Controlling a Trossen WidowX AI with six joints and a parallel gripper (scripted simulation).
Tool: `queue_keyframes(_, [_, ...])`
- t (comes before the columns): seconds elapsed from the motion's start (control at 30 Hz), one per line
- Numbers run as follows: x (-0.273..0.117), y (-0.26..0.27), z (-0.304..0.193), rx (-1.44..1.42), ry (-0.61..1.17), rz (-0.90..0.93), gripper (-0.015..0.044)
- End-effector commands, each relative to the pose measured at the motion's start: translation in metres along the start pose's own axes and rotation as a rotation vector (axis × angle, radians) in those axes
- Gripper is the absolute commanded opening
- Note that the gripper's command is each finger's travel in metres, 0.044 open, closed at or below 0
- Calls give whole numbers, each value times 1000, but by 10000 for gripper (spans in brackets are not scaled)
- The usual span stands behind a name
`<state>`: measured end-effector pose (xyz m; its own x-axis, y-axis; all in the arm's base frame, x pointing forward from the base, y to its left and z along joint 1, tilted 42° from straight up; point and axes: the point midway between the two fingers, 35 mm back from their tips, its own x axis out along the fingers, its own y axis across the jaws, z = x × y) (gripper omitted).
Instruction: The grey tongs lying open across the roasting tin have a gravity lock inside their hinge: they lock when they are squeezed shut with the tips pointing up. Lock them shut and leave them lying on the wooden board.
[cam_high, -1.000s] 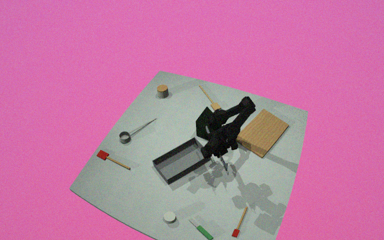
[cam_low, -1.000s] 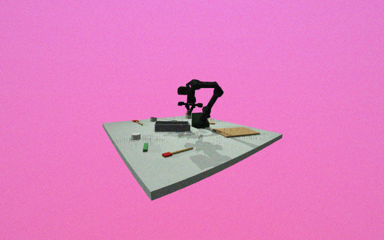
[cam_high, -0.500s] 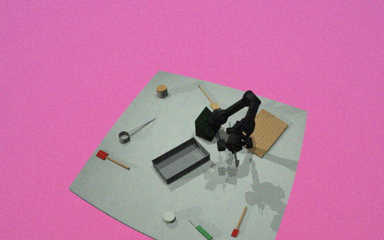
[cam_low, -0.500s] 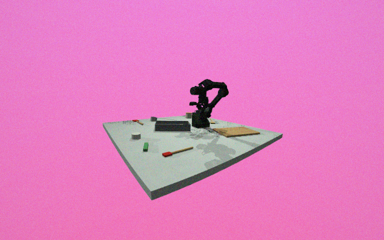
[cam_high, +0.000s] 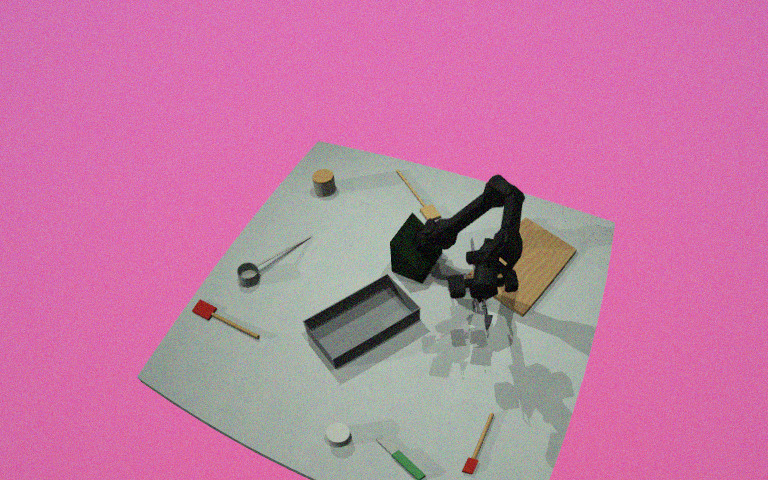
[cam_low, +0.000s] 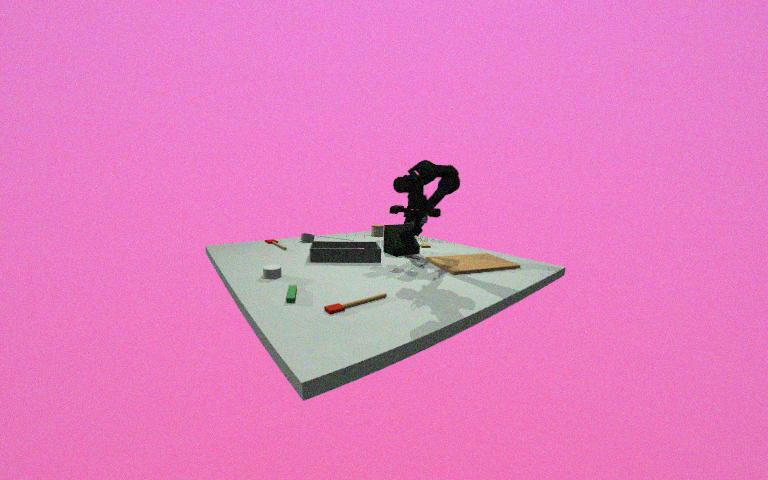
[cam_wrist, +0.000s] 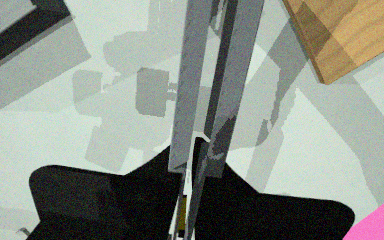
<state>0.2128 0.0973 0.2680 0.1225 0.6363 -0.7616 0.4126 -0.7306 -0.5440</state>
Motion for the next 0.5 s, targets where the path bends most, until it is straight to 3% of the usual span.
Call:
queue_keyframes(0.0, [4, -7, 4, -113, -30, 14, -150])
queue_keyframes(0.47, [25, -38, 22, -620, -165, 29, -150])
